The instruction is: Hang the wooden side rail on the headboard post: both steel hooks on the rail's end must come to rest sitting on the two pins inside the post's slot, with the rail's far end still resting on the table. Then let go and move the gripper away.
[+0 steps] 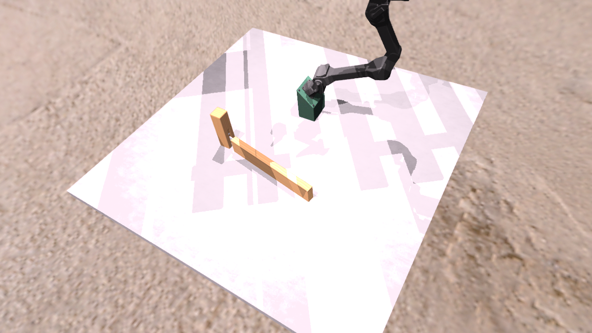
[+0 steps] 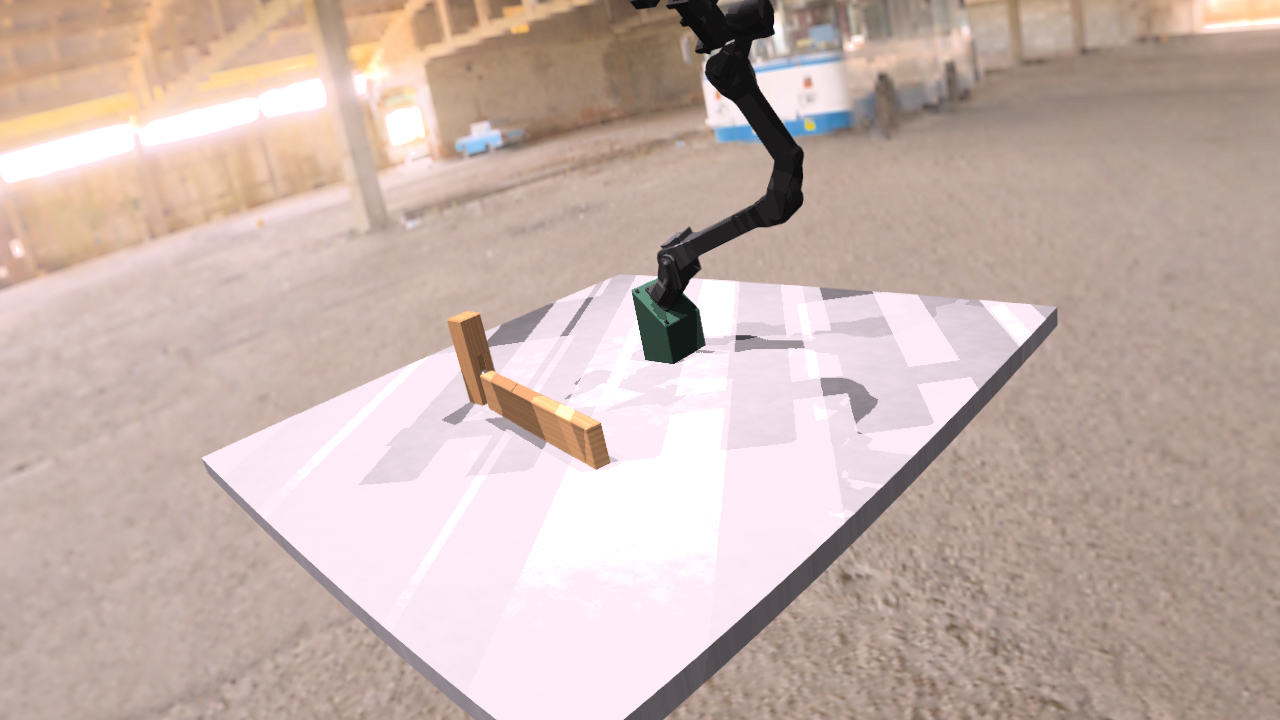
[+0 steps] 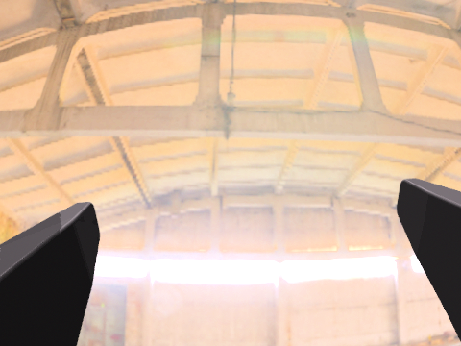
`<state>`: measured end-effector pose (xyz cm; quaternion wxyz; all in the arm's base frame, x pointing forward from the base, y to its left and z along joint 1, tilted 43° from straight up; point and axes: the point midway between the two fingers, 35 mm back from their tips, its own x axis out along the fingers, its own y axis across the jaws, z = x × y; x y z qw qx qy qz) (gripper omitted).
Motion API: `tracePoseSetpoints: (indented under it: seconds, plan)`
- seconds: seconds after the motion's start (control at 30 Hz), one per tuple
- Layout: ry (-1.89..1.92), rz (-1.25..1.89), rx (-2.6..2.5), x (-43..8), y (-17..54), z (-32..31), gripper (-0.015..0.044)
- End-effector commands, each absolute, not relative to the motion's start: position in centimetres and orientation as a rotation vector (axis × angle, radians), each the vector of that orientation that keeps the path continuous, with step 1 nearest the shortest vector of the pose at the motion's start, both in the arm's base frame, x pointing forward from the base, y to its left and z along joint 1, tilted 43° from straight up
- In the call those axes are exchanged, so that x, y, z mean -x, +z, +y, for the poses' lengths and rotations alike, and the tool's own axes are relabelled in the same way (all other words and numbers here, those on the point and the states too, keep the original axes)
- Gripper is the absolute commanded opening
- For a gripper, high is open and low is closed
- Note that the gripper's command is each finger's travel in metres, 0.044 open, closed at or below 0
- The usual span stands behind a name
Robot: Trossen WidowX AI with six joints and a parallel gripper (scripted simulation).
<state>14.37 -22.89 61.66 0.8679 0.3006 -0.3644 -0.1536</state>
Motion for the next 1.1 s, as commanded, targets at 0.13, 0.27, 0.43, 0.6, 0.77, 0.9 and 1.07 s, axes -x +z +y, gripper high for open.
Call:
tracePoseSetpoints:
  seconds: [0.13, 0.27, 0.43, 0.6, 0.77, 0.9, 1.07]
  plan:
    - [-0.365, -0.704, -0.589, -16.4, 59.3, -25.2, 0.0440]
    - [-0.439, -0.613, -0.495, -17.8, 56.7, -27.3, 0.0440]
    - [-0.521, -0.459, -0.348, -20.0, 52.5, -30.1, 0.0440]
    - [-0.571, -0.281, -0.182, -22.4, 47.6, -32.4, 0.0440]
    - [-0.582, -0.094, -0.001, -24.5, 42.4, -33.9, 0.0440]
    - [-0.559, 0.055, 0.149, -26.2, 38.1, -34.7, 0.0440]
    - [-0.487, 0.235, 0.341, -28.0, 32.5, -34.9, 0.0440]
